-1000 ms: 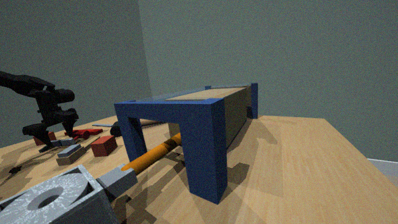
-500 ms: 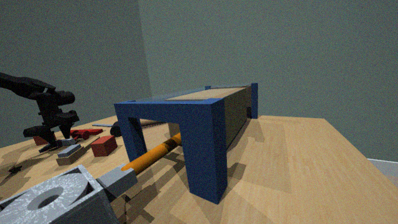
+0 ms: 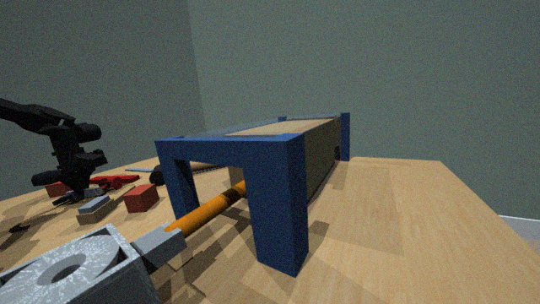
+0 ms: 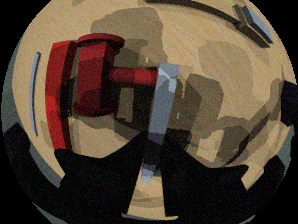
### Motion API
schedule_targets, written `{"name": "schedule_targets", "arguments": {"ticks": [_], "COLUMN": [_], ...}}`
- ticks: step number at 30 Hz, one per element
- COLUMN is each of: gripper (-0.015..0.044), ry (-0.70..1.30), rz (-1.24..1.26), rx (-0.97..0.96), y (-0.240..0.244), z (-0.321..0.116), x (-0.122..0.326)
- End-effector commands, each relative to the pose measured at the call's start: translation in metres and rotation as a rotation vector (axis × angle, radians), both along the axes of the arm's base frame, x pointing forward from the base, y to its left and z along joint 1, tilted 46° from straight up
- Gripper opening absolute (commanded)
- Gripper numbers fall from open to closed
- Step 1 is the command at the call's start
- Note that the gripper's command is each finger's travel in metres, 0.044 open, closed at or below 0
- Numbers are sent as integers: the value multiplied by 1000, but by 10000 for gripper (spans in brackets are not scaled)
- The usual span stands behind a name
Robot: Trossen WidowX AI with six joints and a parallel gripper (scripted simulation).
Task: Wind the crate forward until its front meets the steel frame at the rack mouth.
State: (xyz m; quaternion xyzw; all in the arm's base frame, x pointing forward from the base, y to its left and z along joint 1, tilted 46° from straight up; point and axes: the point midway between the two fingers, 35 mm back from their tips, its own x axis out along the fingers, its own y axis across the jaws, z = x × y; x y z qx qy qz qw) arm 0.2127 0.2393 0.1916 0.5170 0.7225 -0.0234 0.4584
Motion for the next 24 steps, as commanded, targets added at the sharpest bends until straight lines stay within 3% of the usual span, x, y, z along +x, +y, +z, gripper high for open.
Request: {"name": "schedule_targets", "arguments": {"ticks": [1, 8, 16, 24], "gripper": [0, 0, 0, 0], "ry": [0, -2, 5, 4], "rz": [2, 4, 4, -6], "rx": [1, -11, -13, -18], "y": [0, -16, -88, -89], "z": [0, 14, 83, 81], "x": [0, 6, 7, 8]}}
